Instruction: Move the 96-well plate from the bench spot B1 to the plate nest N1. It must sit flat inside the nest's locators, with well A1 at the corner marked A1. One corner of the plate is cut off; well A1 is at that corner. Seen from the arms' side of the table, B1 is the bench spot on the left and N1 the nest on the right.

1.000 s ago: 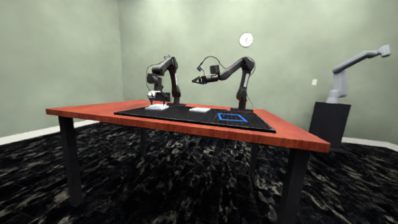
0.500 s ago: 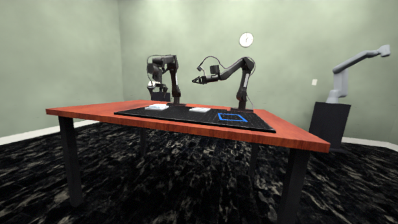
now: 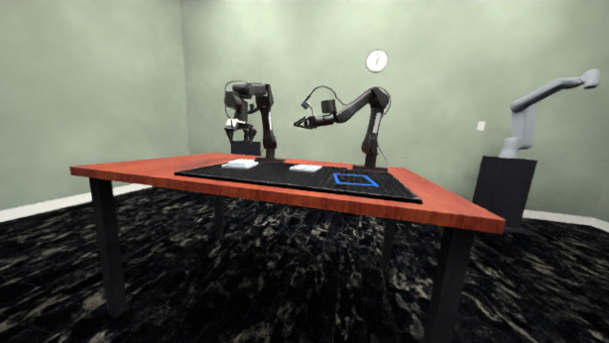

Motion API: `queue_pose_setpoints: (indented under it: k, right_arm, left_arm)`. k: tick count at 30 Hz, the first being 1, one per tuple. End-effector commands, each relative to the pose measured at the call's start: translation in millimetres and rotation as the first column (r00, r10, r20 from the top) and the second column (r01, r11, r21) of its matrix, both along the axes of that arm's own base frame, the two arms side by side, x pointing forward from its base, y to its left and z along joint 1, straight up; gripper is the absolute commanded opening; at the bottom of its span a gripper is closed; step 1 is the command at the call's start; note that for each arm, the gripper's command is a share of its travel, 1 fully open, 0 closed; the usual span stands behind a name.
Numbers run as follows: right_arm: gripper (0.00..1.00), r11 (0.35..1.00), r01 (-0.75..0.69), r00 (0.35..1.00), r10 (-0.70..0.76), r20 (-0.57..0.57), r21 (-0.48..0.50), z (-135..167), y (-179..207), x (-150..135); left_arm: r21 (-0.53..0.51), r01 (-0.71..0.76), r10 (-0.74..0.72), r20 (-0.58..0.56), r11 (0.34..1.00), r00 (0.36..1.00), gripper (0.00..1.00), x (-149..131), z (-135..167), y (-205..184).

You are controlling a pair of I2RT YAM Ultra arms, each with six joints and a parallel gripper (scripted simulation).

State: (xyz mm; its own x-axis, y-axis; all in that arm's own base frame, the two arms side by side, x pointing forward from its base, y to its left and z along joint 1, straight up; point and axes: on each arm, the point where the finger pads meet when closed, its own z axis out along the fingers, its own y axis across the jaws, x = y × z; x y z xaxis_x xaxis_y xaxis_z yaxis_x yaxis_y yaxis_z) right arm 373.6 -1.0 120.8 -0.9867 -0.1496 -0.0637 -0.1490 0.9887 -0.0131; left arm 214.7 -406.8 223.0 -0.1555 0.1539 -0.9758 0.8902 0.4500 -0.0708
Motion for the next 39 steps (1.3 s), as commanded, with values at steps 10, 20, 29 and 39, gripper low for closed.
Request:
queue_pose_setpoints:
  k: [10, 20, 29, 39]
  right_arm:
    - [1.00, 0.995, 0.065, 0.874, -0.096, 0.477, 0.082, 36.9, 0.9, 8.1]
    - [1.00, 0.989, 0.083, 0.725, -0.144, 0.674, 0.121, 46.8, 1.7, -4.2]
    - [1.00, 0.987, 0.088, 0.656, -0.161, 0.738, 0.137, 42.3, 3.2, -17.5]
    - [1.00, 0.987, 0.086, 0.663, -0.157, 0.732, 0.133, 40.0, 3.7, -22.0]
  left_arm:
    - [-0.020, -0.001, 0.001, 0.010, 1.000, 1.000, 1.00, -0.5, 7.6, -1.7]
    - [-0.020, -0.001, 0.001, 0.010, 1.000, 1.000, 1.00, -0.5, 7.6, -1.7]
    - [-0.020, -0.001, 0.001, 0.010, 1.000, 1.000, 1.00, -0.5, 7.6, -1.7]
    - [-0.020, -0.001, 0.001, 0.010, 1.000, 1.000, 1.00, -0.5, 7.6, -1.7]
